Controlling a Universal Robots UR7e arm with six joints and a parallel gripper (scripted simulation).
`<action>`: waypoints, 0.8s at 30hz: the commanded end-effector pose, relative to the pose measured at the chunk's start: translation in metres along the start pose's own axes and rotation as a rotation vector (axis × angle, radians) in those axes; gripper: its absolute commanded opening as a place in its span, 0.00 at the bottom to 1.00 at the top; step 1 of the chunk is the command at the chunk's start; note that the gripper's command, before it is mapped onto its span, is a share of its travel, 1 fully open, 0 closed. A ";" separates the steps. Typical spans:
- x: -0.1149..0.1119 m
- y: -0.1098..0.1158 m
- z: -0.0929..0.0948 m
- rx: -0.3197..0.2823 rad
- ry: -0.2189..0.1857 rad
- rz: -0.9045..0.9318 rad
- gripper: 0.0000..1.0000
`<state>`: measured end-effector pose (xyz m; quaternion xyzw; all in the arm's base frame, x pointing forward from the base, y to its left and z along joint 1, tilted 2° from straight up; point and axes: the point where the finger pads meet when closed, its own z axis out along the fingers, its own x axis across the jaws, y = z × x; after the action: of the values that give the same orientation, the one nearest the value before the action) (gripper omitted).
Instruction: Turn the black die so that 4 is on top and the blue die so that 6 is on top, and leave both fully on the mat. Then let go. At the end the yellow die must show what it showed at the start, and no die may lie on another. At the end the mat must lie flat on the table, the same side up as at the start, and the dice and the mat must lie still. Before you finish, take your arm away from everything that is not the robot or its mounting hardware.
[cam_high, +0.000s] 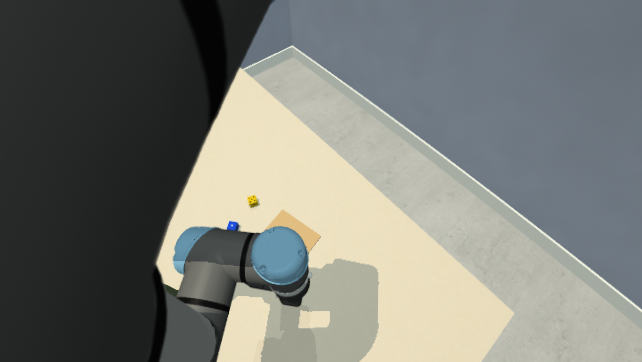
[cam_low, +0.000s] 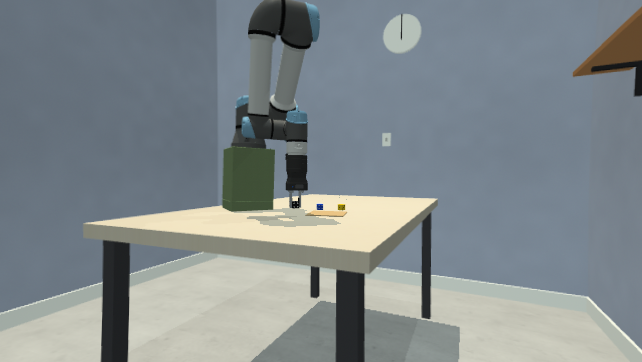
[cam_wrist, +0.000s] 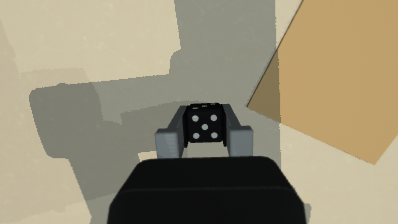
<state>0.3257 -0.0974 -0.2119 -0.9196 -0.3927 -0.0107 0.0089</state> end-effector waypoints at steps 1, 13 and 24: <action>0.000 0.001 -0.015 -0.002 0.000 0.000 0.49; 0.000 0.001 -0.050 -0.002 0.000 0.000 0.49; 0.000 0.000 -0.069 -0.002 0.000 0.000 0.49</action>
<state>0.3252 -0.0993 -0.1464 -0.9195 -0.3928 -0.0110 0.0081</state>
